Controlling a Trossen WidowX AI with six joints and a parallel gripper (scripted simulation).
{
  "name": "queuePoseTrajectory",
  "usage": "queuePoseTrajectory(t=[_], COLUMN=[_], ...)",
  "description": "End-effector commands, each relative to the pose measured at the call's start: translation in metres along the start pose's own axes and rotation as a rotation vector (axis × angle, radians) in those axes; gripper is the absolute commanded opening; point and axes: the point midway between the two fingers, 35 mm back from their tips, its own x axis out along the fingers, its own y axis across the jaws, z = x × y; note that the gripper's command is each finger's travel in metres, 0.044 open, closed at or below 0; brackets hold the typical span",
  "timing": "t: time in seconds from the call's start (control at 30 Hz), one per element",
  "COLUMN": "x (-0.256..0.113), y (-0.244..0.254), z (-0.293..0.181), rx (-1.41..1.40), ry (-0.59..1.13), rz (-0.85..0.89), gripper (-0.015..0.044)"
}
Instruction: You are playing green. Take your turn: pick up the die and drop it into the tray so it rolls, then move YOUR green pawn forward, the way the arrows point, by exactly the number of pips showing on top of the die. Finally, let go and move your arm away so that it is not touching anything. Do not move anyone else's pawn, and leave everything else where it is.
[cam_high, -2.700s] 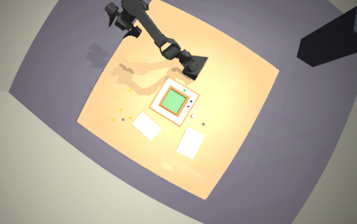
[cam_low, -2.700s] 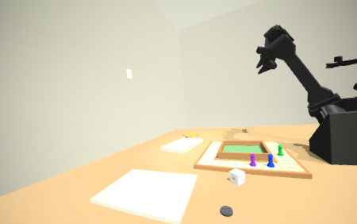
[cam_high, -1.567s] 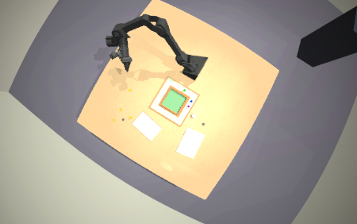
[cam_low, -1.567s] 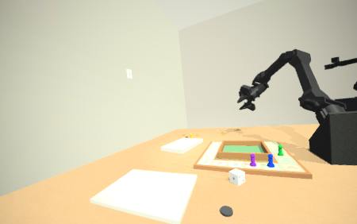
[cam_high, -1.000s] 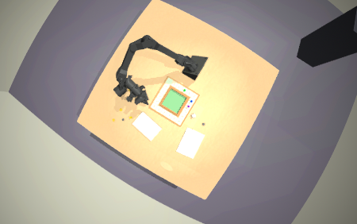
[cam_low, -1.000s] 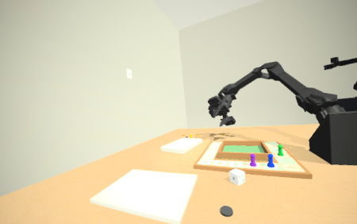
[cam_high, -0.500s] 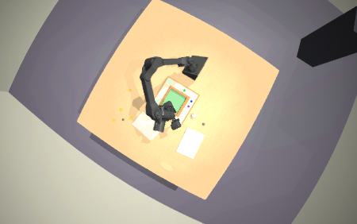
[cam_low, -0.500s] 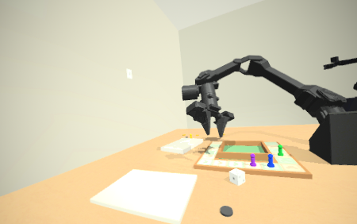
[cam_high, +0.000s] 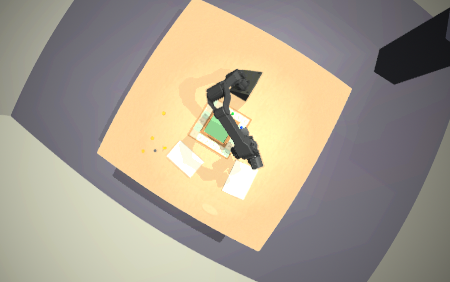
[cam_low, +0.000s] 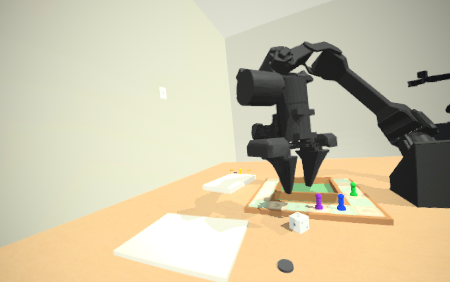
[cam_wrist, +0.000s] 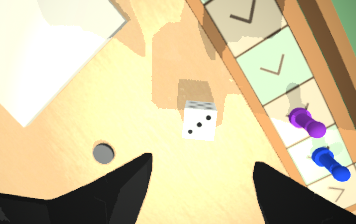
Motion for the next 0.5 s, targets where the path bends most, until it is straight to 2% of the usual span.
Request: queuePoseTrajectory(t=[0.0,0.1,0.33,0.47], x=[0.005,0.020,0.022,0.037], y=[0.000,0.000,0.000,0.001], z=[0.002,0.003,0.003,0.002], rx=[0.018,0.018,0.018,0.018], ry=[-0.008,-0.008,-0.008,-0.009], rz=[-0.012,-0.012,-0.013,-0.013], gripper=[0.0275,0.0275,0.0275,0.0275])
